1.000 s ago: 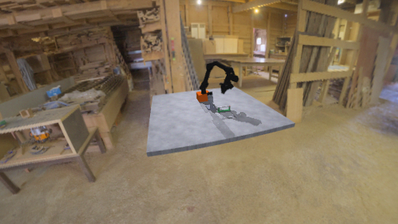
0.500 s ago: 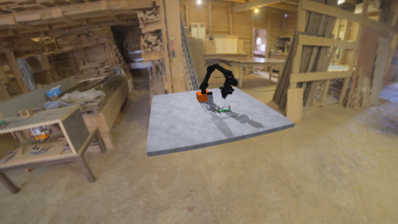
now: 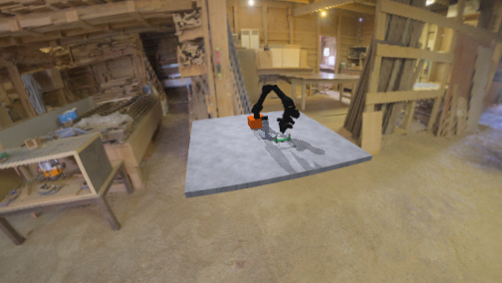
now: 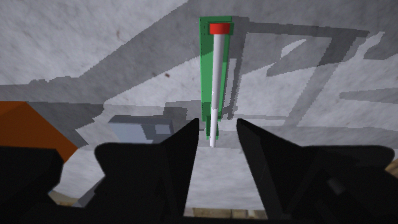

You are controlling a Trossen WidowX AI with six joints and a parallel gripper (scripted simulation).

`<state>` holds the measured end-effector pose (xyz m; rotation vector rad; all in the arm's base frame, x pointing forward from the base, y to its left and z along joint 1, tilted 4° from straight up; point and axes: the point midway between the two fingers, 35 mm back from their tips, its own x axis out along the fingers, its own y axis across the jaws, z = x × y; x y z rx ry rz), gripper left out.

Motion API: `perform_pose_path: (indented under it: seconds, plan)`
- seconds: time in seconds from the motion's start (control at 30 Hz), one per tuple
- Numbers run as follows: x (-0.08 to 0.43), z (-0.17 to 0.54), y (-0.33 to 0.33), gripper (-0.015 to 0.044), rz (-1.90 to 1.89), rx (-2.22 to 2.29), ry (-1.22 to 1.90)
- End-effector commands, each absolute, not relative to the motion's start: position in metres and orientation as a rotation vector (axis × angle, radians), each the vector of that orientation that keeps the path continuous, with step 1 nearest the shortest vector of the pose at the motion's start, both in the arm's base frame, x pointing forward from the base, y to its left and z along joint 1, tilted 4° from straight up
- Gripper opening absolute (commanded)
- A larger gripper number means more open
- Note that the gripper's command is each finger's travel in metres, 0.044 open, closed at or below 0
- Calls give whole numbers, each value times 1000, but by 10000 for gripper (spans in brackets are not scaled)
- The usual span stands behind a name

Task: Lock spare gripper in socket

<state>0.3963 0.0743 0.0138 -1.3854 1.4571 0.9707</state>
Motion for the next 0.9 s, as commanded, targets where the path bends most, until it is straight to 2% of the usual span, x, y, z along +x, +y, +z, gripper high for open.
perform_pose_path:
  seconds: [0.0, 0.87]
  plan:
    - [395, 7, 75, 180, 978, -1383, 1456]
    - [396, -36, 74, 180, 978, -1383, 1456]
